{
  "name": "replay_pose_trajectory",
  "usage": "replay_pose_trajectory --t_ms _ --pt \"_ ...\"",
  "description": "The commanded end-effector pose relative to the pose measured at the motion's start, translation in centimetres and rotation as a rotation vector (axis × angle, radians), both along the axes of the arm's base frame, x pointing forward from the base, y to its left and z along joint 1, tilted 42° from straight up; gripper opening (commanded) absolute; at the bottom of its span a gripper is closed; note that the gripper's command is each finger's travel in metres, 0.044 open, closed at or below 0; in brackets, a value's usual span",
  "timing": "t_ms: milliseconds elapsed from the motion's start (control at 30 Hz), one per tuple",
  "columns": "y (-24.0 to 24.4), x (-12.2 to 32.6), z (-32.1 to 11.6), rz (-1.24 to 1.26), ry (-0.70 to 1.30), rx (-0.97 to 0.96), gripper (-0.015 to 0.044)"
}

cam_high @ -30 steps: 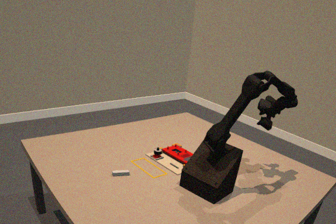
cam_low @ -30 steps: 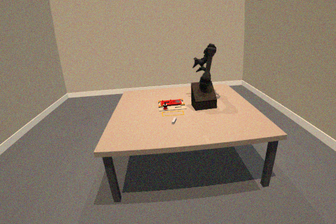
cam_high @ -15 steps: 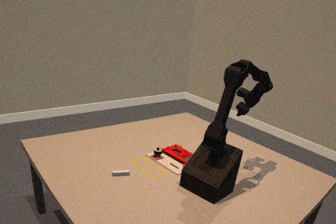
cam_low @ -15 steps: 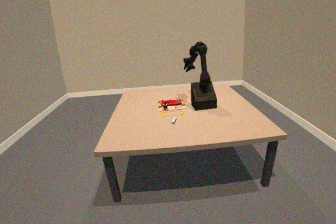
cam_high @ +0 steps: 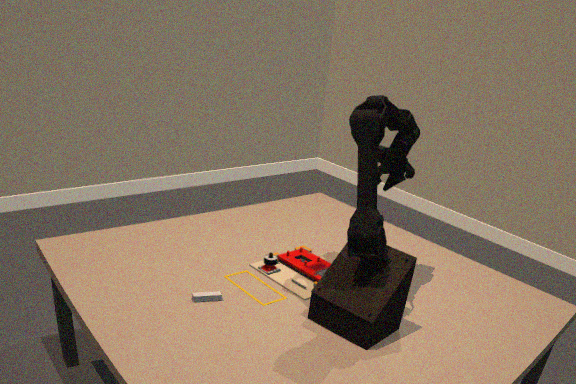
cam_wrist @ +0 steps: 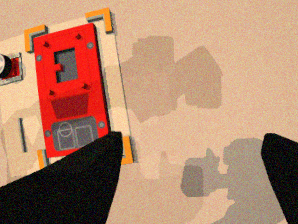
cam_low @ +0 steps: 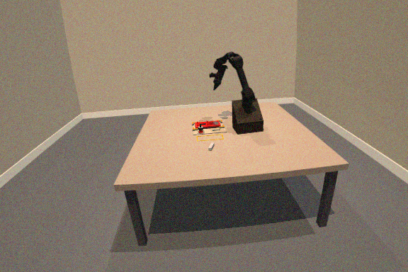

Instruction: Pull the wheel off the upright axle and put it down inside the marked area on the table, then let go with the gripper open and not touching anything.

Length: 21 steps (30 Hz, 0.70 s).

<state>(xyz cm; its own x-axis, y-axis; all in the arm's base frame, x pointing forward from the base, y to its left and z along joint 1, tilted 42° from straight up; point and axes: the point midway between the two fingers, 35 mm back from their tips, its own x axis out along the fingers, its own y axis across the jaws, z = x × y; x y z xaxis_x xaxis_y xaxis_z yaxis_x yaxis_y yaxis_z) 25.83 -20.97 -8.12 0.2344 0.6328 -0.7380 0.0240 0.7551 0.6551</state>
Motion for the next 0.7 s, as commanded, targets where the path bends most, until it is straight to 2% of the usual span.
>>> replay_pose_trajectory --t_ms 0,667 --pt "5.4 4.1 1.2 -0.141 0.225 0.059 0.03" --pt "20.2 9.2 3.8 -0.442 0.709 0.085 0.03"
